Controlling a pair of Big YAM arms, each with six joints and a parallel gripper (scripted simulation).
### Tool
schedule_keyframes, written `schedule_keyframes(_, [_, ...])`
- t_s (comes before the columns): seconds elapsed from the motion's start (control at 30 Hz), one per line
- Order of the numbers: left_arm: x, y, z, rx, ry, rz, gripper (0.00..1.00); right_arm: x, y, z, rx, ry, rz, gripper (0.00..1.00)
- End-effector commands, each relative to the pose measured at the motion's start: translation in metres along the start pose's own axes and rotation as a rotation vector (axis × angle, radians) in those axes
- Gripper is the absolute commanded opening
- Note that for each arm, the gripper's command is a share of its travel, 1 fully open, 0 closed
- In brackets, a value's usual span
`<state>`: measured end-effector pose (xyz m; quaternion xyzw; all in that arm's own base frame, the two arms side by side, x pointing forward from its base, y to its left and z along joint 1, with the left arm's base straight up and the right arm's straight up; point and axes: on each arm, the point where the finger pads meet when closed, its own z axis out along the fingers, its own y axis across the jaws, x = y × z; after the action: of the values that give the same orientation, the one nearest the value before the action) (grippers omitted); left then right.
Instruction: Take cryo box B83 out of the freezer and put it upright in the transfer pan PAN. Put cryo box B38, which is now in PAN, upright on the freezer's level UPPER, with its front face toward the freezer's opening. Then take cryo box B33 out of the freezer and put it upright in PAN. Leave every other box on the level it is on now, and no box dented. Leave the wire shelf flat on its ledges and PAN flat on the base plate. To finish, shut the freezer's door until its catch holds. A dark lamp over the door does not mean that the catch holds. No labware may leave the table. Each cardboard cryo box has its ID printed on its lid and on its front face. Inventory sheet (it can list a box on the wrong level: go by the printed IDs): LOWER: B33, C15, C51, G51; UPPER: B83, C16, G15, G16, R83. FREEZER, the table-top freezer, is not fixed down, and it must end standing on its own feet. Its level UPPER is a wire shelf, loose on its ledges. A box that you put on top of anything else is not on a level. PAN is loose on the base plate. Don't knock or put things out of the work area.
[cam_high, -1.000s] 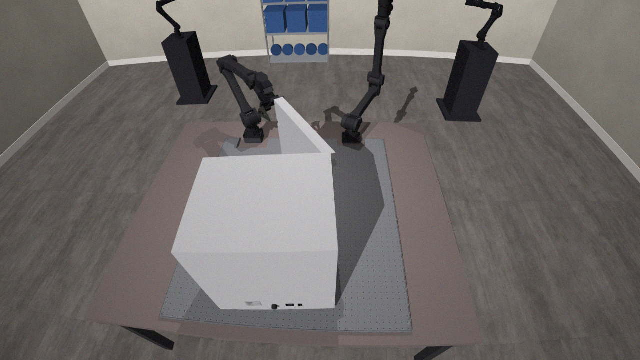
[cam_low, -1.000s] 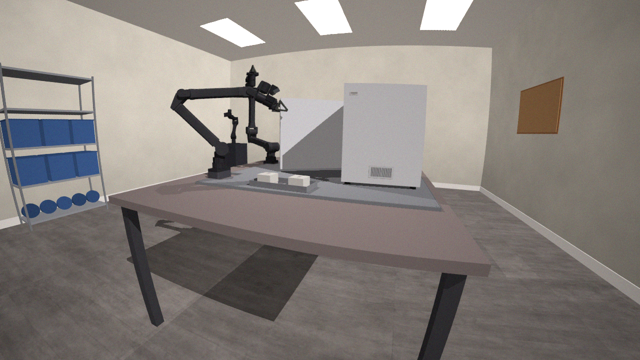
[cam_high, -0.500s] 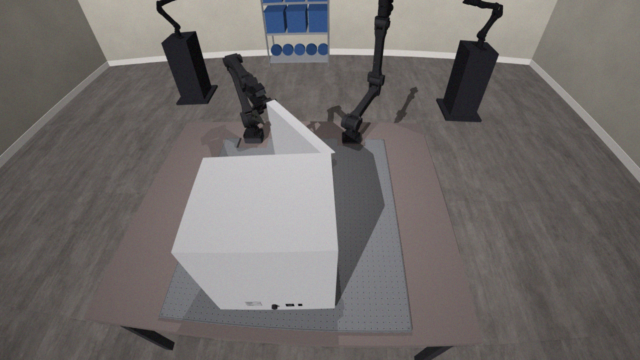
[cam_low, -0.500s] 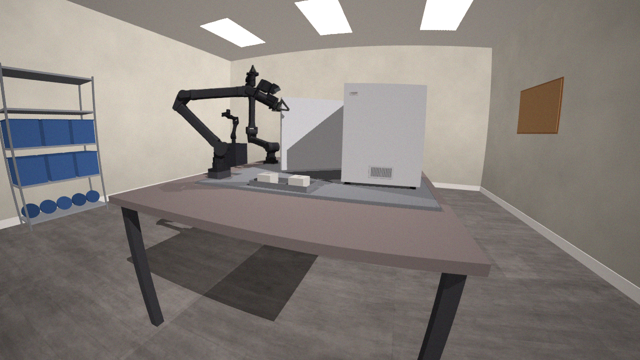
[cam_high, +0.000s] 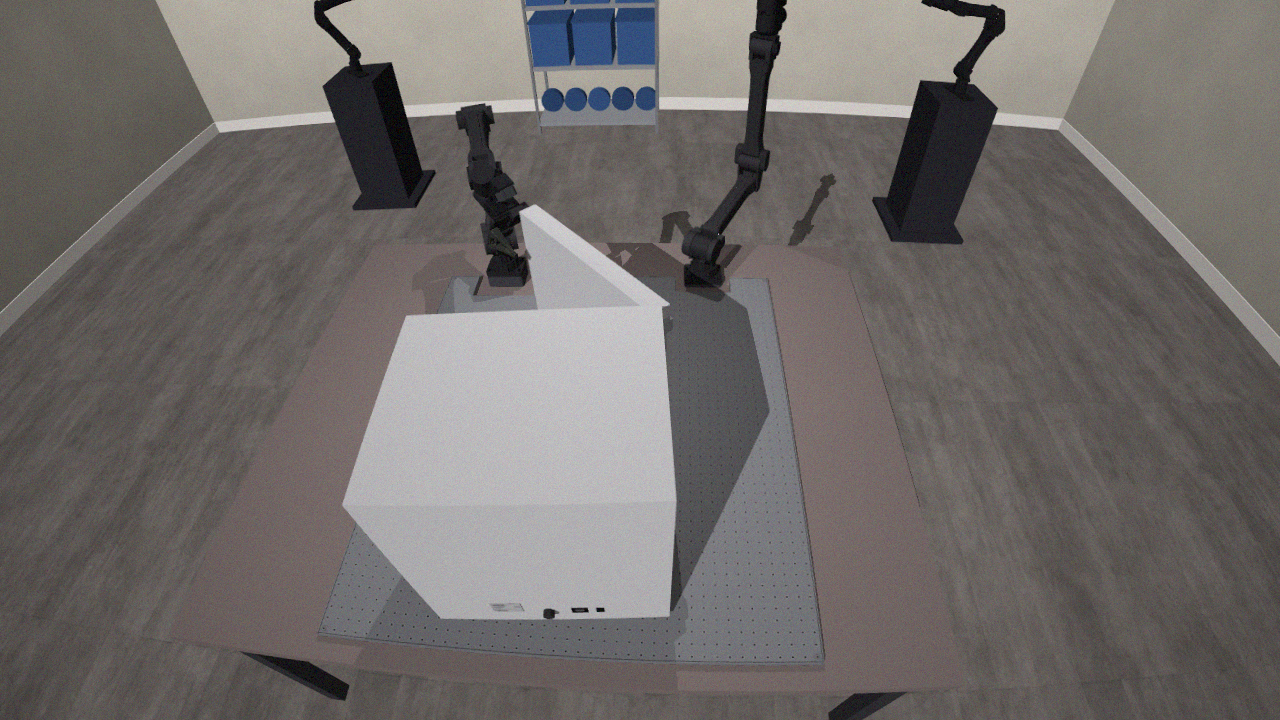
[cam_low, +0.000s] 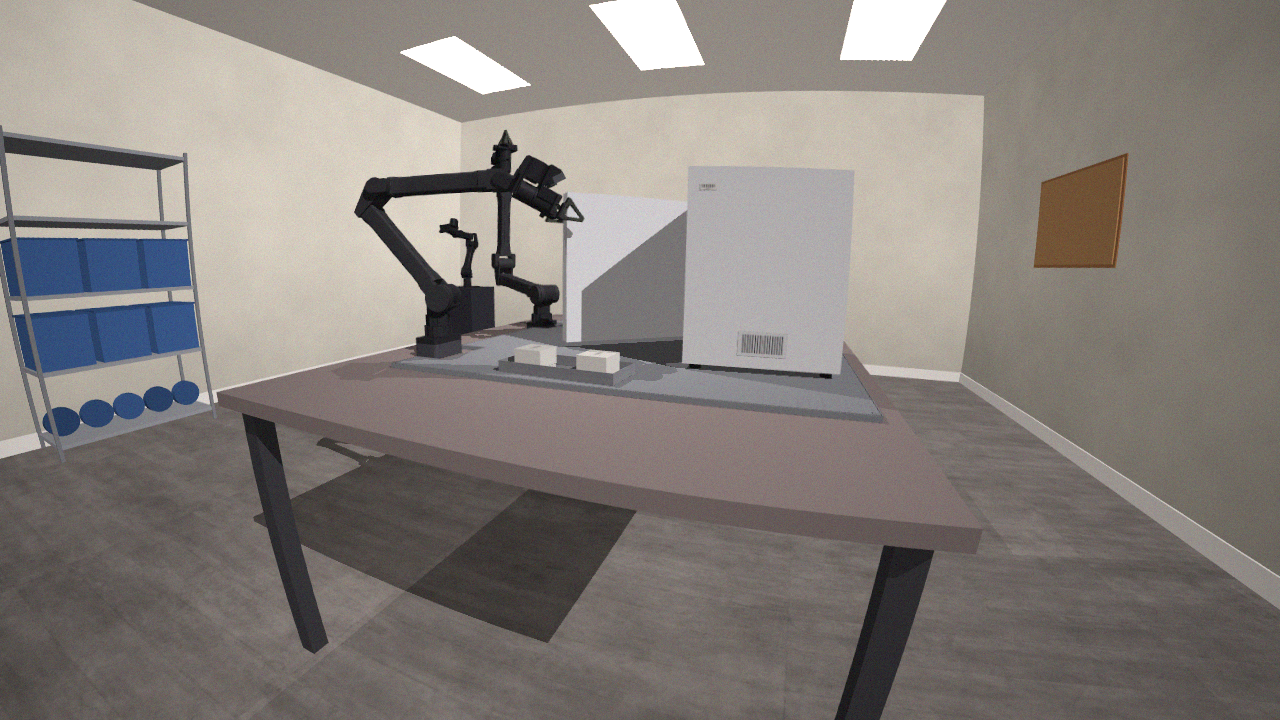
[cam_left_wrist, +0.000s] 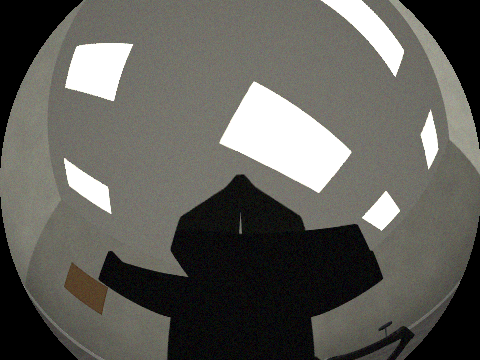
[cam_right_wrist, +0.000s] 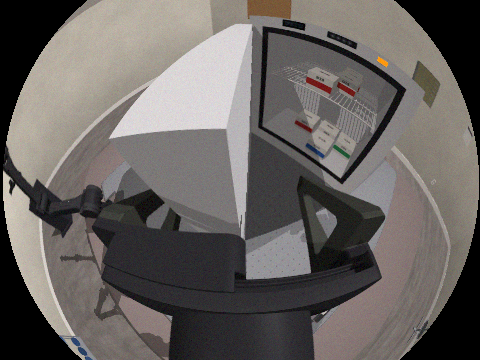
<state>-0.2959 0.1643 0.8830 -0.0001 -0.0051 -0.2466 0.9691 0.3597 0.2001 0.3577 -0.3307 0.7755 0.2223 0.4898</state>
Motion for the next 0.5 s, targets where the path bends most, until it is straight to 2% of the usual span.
schedule_keyframes(0.0, [0.013,0.001,0.001,-0.002,0.037,-0.013,0.0,-0.036,-0.013,-0.009,-0.001,-0.041,-0.061,1.0])
schedule_keyframes(0.47, [0.013,0.001,0.001,-0.002,0.037,-0.013,0.0,-0.036,-0.052,-0.008,-0.062,-0.035,-0.096,1.0])
